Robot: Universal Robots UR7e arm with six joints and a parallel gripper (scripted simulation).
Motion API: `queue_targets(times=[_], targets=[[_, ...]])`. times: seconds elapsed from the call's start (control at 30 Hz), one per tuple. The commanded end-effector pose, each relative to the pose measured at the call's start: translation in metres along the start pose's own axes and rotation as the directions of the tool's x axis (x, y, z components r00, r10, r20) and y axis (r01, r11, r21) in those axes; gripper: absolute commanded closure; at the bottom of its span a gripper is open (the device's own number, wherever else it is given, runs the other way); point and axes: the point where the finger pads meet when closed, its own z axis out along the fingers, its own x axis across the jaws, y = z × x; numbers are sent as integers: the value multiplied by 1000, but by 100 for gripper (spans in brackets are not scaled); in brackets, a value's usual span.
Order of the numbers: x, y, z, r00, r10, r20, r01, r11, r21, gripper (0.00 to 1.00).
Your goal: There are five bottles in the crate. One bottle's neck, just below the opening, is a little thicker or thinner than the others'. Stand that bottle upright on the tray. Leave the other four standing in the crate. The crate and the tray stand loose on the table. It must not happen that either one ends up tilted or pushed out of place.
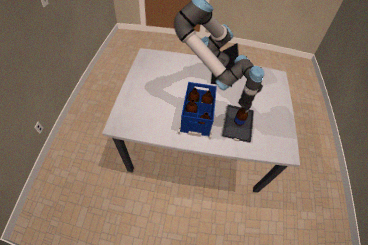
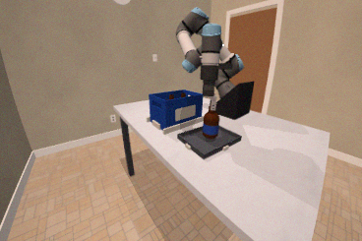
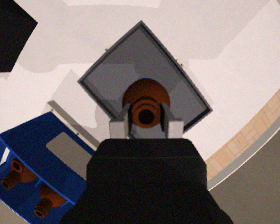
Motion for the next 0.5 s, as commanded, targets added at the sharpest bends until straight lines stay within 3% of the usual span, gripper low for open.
queue_targets(times=[0.0,0.47], targets=[[-1,0,0,1000,0,1,0,1000,0,100],[-2,0,2,1000,-1,2,1,1000,0,100]])
